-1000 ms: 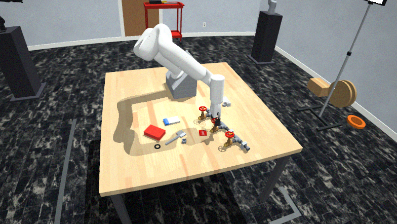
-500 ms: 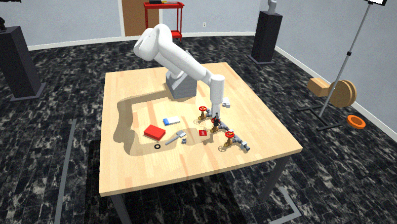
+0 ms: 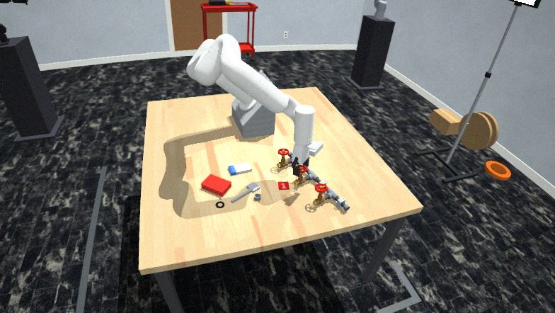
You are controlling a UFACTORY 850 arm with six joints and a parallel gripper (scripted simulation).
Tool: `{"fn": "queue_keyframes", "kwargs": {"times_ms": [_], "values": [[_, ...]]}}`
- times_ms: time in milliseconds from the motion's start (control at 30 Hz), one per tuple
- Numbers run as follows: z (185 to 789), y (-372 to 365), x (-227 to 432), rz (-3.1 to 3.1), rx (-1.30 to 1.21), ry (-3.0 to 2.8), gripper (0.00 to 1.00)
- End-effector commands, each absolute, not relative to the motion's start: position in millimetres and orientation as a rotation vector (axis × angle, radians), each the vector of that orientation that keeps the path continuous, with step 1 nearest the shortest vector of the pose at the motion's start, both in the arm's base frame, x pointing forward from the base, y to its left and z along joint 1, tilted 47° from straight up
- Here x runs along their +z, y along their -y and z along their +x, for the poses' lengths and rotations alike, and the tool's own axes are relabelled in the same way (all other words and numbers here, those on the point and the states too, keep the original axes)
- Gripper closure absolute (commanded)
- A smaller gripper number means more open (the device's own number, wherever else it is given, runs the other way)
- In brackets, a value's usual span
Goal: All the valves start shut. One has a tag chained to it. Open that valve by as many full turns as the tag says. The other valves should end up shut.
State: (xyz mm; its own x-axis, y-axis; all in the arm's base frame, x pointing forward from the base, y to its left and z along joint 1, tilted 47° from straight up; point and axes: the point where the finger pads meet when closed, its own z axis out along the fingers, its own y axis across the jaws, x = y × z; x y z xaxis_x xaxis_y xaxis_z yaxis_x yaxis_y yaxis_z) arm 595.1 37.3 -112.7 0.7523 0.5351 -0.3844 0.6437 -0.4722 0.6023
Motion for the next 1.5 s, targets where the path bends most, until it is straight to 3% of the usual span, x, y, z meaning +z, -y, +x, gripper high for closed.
{"fn": "queue_keyframes", "kwargs": {"times_ms": [0, 700, 1467], "values": [[595.6, -37.9, -112.2, 2.271, -0.019, -0.576, 0.00], [595.6, -37.9, -112.2, 2.354, 0.359, 0.476, 0.00], [595.6, -37.9, -112.2, 2.017, 0.795, 1.503, 0.00]]}}
